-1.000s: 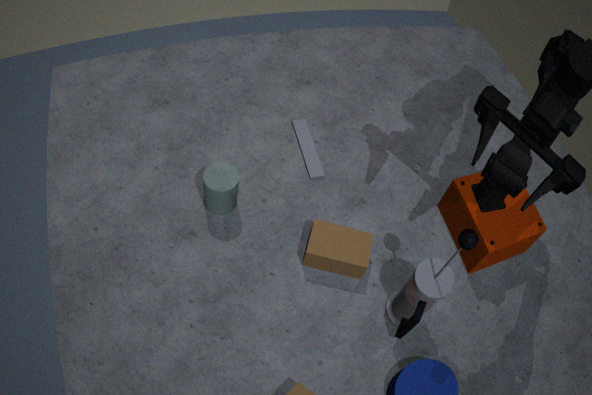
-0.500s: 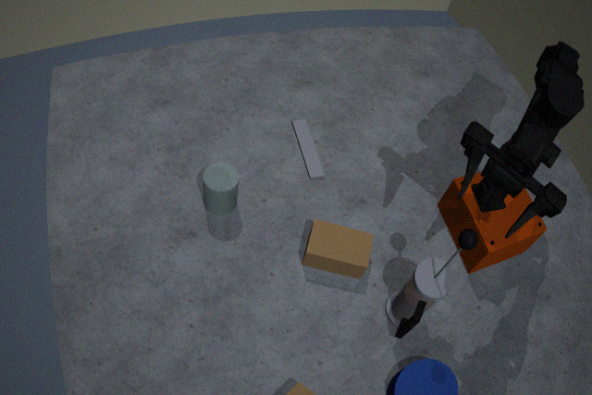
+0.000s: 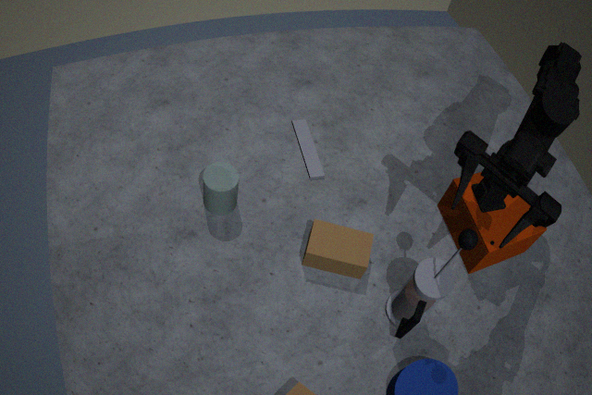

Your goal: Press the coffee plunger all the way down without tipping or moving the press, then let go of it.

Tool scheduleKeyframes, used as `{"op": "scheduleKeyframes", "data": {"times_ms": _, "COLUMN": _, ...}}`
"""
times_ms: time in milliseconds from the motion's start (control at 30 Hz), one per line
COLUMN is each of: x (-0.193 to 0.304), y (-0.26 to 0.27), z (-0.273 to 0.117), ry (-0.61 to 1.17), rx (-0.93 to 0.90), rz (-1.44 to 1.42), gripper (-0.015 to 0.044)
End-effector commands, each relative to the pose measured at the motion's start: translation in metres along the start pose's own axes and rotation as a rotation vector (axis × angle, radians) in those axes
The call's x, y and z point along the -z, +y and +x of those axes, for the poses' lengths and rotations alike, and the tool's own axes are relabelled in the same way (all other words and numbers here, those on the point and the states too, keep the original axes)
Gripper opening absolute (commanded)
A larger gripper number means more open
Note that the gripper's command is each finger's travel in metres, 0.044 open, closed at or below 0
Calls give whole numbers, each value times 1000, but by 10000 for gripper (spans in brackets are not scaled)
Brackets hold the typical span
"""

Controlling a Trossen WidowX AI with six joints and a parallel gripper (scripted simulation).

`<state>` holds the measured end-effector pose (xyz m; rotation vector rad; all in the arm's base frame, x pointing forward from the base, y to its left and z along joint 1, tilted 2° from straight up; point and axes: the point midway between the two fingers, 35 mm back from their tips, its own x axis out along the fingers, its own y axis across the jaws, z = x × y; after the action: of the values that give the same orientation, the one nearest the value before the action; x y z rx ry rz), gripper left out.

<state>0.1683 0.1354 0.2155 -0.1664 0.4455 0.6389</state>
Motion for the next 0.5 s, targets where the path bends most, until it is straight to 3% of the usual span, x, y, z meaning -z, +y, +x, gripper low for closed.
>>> {"op": "scheduleKeyframes", "data": {"times_ms": 0, "x": 5, "y": 0, "z": 11, "ry": 19, "rx": -1, "rz": -5, "gripper": 440}}
{"op": "scheduleKeyframes", "data": {"times_ms": 367, "x": 7, "y": 0, "z": 23, "ry": 18, "rx": -1, "rz": -5, "gripper": 440}}
{"op": "scheduleKeyframes", "data": {"times_ms": 467, "x": 7, "y": 0, "z": 23, "ry": 18, "rx": -1, "rz": -5, "gripper": 361}}
